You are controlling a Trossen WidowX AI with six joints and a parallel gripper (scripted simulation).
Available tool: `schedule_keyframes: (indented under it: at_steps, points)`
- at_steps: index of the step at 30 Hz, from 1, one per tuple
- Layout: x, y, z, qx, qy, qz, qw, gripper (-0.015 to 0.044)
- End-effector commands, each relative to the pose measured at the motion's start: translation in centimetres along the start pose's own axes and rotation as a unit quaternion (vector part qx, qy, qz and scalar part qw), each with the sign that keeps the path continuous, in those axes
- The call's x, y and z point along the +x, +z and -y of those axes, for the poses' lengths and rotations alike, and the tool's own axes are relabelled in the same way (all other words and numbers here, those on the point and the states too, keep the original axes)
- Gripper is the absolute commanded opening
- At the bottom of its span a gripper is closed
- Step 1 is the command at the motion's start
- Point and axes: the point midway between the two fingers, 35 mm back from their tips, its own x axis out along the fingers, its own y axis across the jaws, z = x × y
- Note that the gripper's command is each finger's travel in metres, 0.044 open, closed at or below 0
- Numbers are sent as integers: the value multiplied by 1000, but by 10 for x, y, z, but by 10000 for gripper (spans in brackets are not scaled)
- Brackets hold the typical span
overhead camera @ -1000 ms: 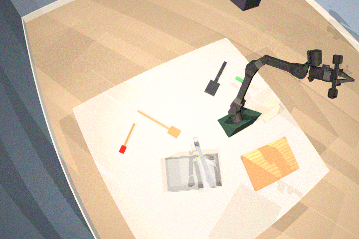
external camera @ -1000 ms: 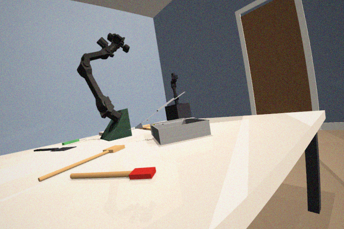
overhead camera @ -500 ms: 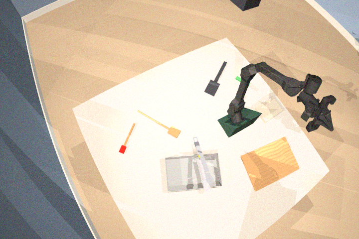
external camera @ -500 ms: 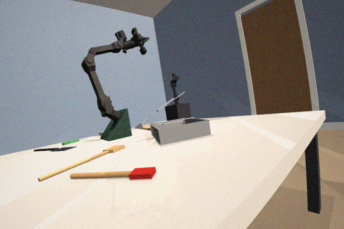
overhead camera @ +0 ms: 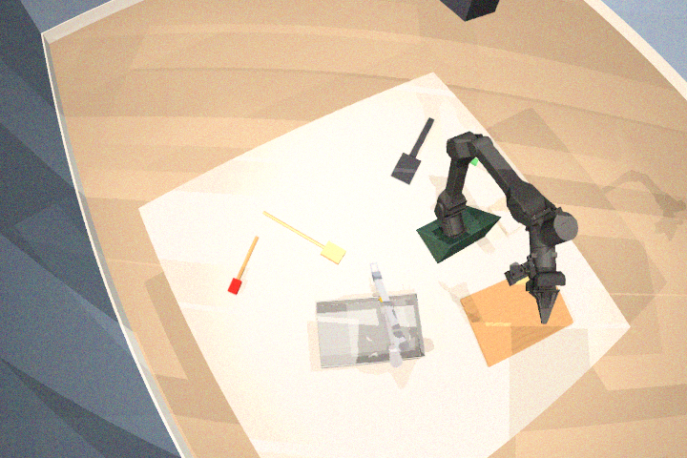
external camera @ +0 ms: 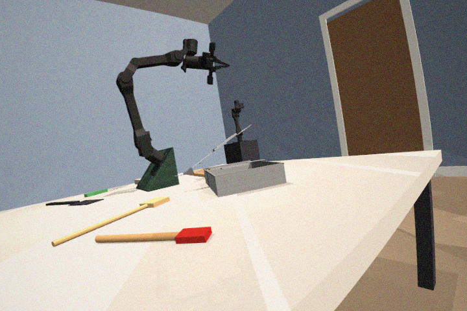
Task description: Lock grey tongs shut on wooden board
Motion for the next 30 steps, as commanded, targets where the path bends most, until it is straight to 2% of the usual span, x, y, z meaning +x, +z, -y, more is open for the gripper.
schedule_keyframes:
  at_steps: [1,11,21,26,30]
  points:
    - [25,65,30,65,-71,74,993,-150]
    - [37,195,109,204,-212,235,927,-150]
    - [-6,307,207,328,-345,408,779,-150]
    - [-42,344,250,367,-399,482,688,-150]
    - [-44,345,252,368,-401,485,685,-150]
